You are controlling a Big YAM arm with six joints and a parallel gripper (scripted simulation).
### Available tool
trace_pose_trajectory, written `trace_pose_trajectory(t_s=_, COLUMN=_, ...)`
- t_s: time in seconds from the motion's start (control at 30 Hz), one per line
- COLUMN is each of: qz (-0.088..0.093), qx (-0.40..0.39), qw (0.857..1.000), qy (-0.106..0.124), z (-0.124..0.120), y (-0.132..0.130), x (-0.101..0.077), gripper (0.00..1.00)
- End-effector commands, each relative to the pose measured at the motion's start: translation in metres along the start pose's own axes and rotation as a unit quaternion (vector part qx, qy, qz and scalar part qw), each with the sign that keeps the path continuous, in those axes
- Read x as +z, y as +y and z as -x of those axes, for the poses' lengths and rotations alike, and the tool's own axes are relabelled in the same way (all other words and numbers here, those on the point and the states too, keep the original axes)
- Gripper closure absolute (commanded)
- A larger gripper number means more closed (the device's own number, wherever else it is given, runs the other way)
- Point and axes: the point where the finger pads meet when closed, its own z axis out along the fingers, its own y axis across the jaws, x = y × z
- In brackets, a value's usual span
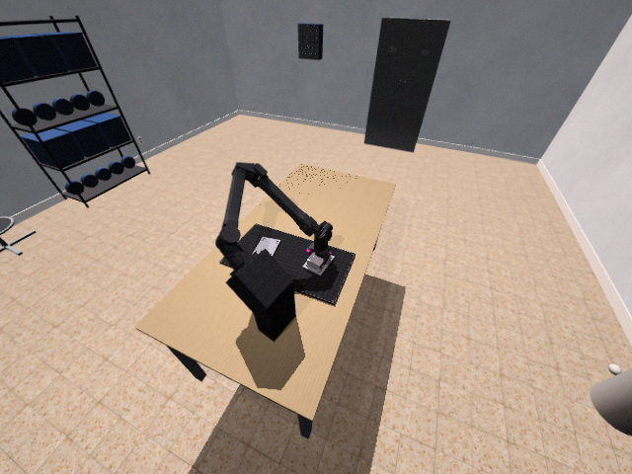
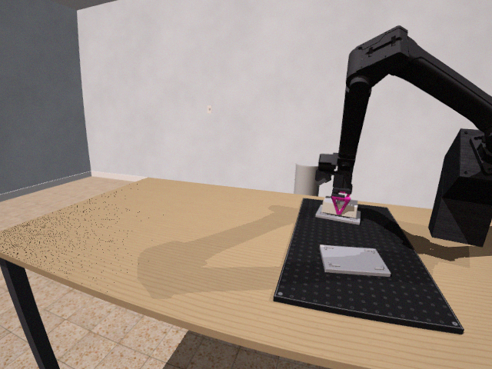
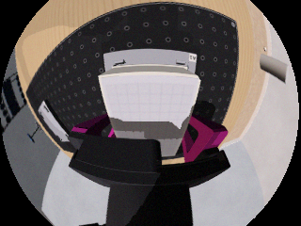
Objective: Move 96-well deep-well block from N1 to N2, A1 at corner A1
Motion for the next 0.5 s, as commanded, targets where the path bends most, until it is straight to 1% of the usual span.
trace_pose_trajectory(t_s=0.0, qz=-0.001, qx=-0.002, qw=1.000, qy=0.001, z=-0.0007, y=0.0009, x=0.0057, gripper=1.00)
trace_pose_trajectory(t_s=0.47, qz=-0.001, qx=-0.003, qw=1.000, qy=-0.001, z=0.0026, y=0.0008, x=0.0072, gripper=1.00)
